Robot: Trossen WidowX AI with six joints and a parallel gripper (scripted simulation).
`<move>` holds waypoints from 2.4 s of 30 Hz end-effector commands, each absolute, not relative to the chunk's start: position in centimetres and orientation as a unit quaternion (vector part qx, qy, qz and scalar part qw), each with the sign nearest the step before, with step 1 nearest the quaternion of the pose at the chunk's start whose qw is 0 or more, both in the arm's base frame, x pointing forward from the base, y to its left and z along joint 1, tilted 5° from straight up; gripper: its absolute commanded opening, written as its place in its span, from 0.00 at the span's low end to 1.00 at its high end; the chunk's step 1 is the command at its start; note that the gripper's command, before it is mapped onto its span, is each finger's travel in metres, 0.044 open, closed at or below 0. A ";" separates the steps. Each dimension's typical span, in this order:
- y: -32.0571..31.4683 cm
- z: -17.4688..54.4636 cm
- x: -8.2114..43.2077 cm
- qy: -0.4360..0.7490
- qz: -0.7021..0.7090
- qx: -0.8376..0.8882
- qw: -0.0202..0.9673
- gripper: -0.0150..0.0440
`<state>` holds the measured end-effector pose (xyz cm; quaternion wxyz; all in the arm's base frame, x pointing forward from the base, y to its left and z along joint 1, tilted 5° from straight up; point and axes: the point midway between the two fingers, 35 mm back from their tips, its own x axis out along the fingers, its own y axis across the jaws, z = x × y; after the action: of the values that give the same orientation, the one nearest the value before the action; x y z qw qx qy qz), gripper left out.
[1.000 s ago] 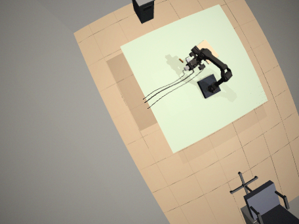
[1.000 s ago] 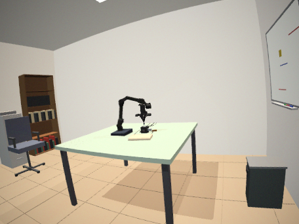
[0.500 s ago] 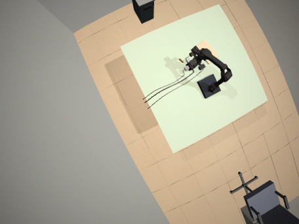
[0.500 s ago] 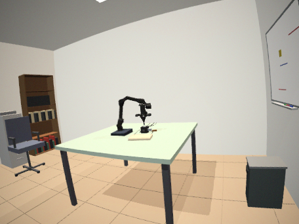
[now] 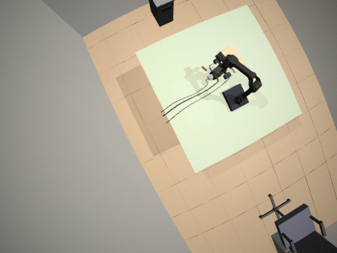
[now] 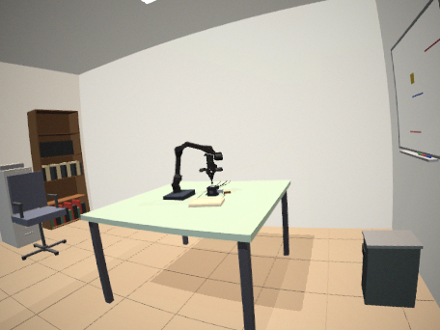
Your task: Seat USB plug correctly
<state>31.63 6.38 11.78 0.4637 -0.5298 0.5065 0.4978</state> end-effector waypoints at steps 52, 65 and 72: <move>6.2 11.1 31.8 0.514 0.489 -0.522 0.473 0.25; 6.2 11.0 31.8 0.514 0.489 -0.522 0.473 0.25; 6.2 10.9 31.8 0.514 0.489 -0.522 0.473 0.25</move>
<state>31.81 6.17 10.93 0.4718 -0.5226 0.5139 0.4901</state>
